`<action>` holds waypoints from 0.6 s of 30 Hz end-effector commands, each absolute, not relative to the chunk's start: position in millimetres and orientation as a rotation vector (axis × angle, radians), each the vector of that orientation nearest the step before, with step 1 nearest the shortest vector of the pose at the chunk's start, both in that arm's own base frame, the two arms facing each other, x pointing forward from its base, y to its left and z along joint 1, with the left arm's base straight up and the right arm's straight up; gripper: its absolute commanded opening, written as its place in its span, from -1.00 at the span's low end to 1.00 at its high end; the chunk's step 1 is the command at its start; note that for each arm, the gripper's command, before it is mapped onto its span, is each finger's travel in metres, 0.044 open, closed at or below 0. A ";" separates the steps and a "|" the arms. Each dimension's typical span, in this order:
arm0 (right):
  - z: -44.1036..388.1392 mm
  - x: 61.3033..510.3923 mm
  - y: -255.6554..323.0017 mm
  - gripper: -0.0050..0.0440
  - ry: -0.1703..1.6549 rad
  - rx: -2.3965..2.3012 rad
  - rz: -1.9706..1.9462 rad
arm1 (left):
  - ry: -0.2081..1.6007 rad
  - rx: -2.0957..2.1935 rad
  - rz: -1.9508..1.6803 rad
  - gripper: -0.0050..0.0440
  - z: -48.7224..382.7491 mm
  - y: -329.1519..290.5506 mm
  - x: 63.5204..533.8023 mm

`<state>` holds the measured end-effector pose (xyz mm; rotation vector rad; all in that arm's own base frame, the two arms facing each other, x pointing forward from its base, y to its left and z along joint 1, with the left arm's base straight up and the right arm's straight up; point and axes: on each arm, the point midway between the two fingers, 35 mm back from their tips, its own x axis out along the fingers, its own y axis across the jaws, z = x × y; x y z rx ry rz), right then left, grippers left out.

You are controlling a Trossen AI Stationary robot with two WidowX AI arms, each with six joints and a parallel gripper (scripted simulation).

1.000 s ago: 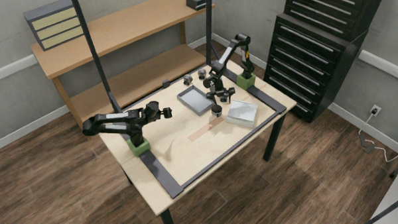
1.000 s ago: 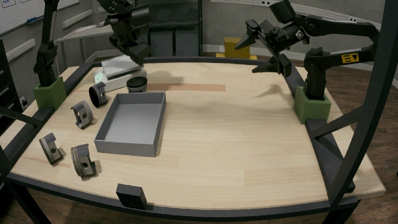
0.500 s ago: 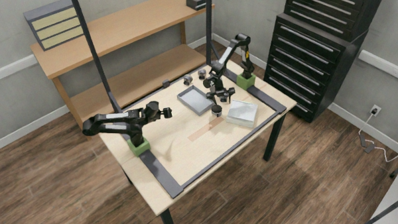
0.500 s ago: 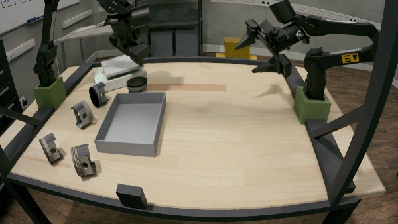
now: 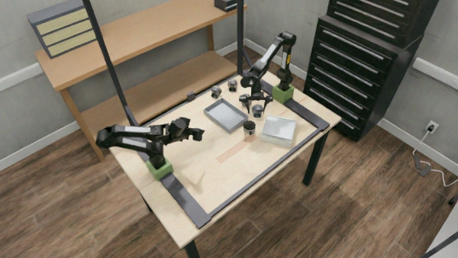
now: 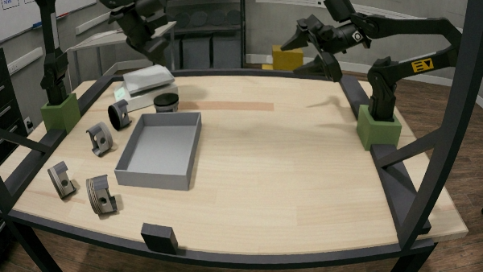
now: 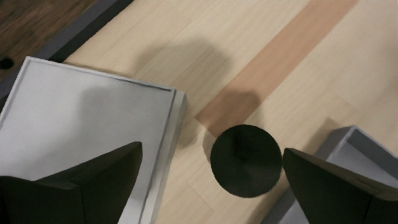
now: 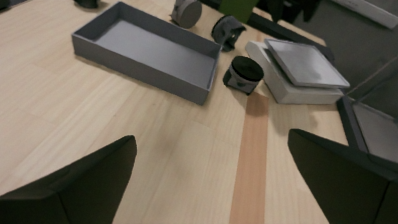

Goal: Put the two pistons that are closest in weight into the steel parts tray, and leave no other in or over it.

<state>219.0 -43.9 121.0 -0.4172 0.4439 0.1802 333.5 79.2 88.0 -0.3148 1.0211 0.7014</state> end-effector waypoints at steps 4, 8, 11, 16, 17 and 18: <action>141.6 231.2 -71.8 0.84 0.426 -0.350 0.054 | 0.912 -0.298 0.572 0.75 114.3 65.9 320.3; 147.1 233.4 -85.8 0.84 0.422 -0.284 -0.030 | 0.845 -0.274 0.494 0.75 125.9 56.7 307.7; 145.1 233.4 -88.3 0.84 0.424 -0.230 -0.085 | 0.794 -0.253 0.438 0.75 133.8 49.4 297.7; 155.9 235.0 -103.3 0.84 0.398 -0.150 -0.190 | 0.705 -0.212 0.350 0.75 144.5 36.5 280.0; 156.3 235.0 -104.0 0.84 0.393 -0.133 -0.211 | 0.687 -0.203 0.333 0.75 146.0 34.1 276.8; 148.1 232.7 -102.3 0.84 0.402 -0.109 -0.229 | 0.669 -0.194 0.316 0.75 146.0 34.1 276.8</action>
